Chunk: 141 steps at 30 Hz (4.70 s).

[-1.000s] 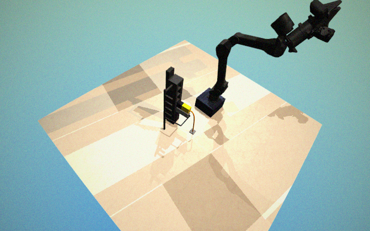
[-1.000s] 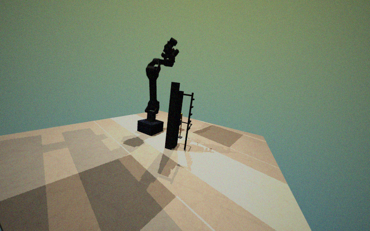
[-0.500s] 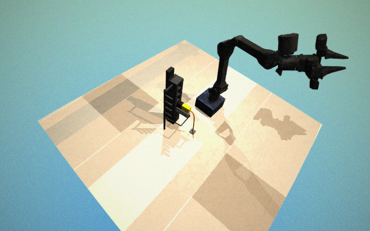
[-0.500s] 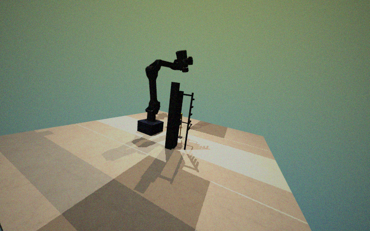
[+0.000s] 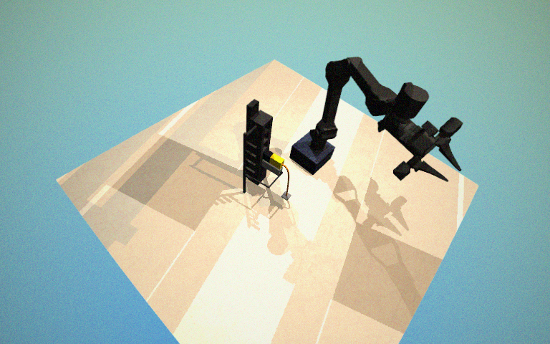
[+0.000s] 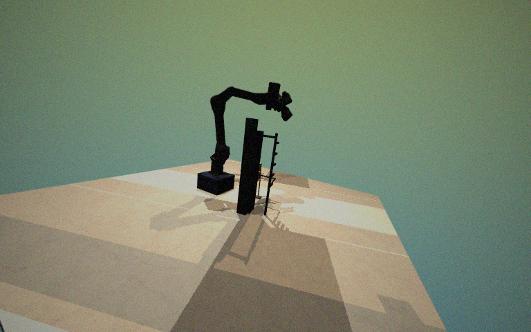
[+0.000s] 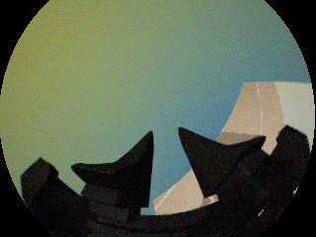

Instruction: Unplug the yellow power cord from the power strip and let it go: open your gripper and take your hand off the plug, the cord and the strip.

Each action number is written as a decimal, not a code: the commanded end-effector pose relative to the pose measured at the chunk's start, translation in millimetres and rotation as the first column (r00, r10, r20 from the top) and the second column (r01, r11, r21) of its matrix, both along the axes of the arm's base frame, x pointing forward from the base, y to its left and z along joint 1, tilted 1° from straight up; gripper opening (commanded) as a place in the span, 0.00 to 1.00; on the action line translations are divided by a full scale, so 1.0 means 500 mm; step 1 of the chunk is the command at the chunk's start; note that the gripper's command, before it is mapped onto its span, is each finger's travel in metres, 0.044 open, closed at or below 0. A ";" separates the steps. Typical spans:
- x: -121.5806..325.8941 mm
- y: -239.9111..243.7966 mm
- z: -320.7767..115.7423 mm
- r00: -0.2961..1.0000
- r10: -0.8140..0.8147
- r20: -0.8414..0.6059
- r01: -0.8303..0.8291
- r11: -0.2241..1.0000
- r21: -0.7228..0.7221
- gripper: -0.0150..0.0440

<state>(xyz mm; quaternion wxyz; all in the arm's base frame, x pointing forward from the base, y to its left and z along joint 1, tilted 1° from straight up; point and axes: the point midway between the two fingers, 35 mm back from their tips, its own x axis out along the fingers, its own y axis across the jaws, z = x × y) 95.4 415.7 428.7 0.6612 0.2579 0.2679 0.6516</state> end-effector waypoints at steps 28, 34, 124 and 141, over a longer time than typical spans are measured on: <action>0.343 -0.533 -0.498 0.630 0.706 0.324 0.239 0.220 -0.946 0.53; 0.296 -0.657 -0.540 0.497 0.864 0.081 0.061 0.058 -0.996 0.53; 0.289 -0.692 -0.565 0.455 0.890 0.028 0.010 0.027 -1.000 0.25; 0.277 -0.666 -0.566 0.453 0.891 0.030 0.012 0.027 -1.000 0.48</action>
